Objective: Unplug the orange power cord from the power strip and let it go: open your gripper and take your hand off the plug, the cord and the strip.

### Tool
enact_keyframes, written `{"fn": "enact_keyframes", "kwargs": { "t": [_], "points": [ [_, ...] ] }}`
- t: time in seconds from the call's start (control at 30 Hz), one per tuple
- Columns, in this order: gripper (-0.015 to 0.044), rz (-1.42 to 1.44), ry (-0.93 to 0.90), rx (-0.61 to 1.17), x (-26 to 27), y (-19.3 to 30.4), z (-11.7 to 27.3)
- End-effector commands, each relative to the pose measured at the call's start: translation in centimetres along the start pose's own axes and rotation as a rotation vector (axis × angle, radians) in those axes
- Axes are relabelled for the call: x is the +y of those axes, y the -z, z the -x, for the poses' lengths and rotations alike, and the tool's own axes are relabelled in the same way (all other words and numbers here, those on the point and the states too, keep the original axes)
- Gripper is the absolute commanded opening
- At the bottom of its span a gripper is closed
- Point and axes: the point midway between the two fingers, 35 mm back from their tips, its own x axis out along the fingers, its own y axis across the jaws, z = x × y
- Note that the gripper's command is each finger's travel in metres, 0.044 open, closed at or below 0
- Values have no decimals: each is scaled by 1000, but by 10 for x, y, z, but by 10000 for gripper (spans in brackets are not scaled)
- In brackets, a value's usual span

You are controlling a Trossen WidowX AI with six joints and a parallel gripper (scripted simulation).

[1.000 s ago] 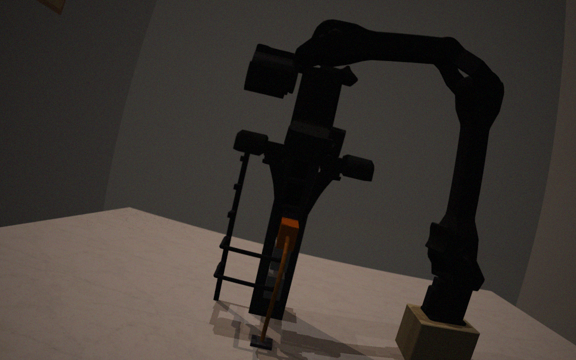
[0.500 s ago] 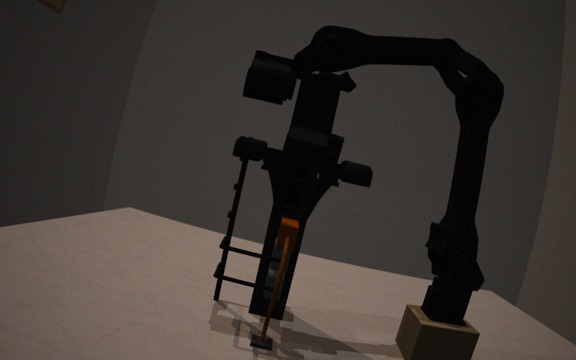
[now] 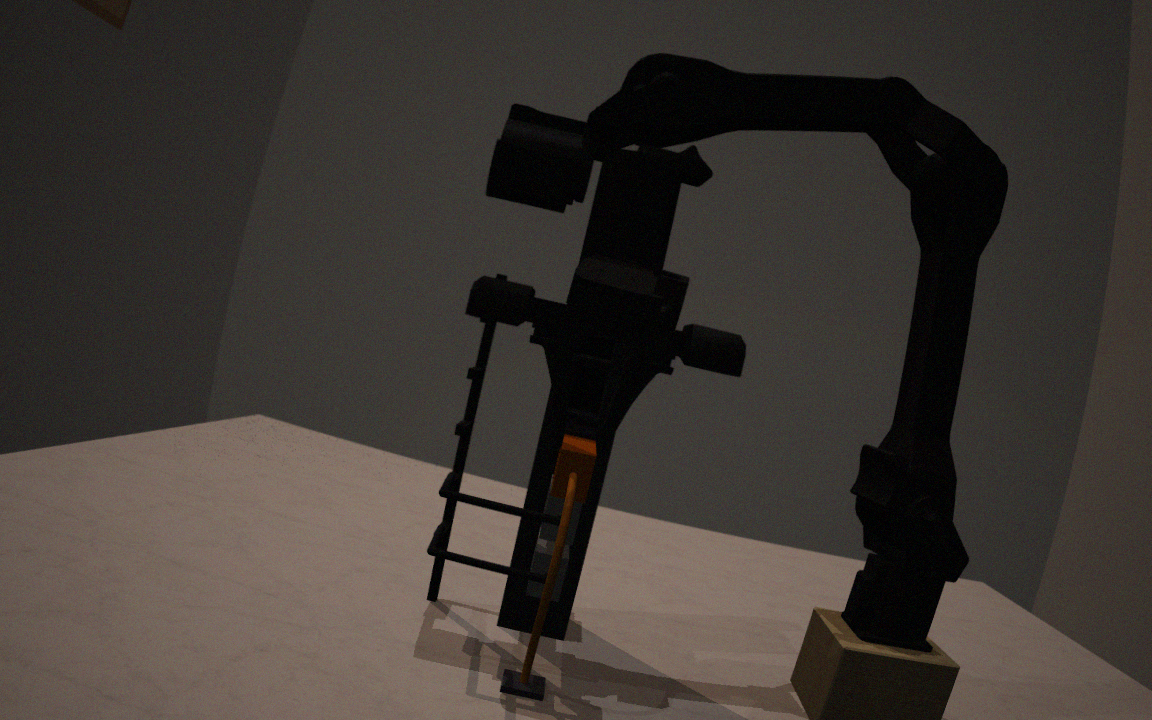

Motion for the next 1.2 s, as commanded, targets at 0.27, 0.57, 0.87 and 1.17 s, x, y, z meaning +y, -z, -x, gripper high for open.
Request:
{"fn": "enact_keyframes", "kwargs": {
  "t": [0.27, 0.57, 0.87, 1.17],
  "points": [
    [0, 0, 4, 0, -2, -10, 0],
    [0, 1, 4, 0, -3, -24, 1],
    [0, 2, 3, -1, -2, -39, 1],
    [184, 4, 2, 2, 1, -31, -1]
  ]
}}
